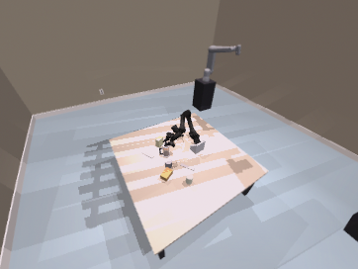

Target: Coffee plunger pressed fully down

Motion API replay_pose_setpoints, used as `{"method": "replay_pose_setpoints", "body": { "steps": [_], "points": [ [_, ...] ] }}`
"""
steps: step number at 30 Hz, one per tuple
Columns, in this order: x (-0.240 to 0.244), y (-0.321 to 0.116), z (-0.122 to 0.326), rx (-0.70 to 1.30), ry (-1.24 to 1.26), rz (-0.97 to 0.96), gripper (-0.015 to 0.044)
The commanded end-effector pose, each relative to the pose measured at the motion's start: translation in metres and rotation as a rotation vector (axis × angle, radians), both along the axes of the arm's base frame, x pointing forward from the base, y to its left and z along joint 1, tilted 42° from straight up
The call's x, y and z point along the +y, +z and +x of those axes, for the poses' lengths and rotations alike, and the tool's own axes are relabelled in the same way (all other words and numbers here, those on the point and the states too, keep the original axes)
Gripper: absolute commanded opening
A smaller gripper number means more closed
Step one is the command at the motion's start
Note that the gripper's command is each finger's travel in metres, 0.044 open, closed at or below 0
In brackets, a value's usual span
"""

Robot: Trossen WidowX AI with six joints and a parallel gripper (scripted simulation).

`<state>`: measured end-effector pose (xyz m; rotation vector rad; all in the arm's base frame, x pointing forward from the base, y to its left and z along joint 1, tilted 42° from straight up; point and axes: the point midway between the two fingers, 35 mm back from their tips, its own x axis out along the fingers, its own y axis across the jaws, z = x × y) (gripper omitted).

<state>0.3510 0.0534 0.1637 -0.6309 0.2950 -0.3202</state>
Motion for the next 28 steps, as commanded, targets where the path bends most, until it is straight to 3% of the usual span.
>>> {"method": "replay_pose_setpoints", "body": {
  "steps": [1,4,10,16,28],
  "points": [
    [0.0,0.0,0.0,0.0,0.002,0.002,0.0359],
    [0.0,0.0,0.0,0.0,0.002,0.002,0.0438],
    [0.01,0.008,-0.003,0.007,0.0,0.004,0.044],
    [0.047,0.056,-0.031,0.016,-0.007,-0.006,0.044],
    [0.048,0.056,-0.033,0.016,-0.007,-0.007,0.044]
  ]
}}
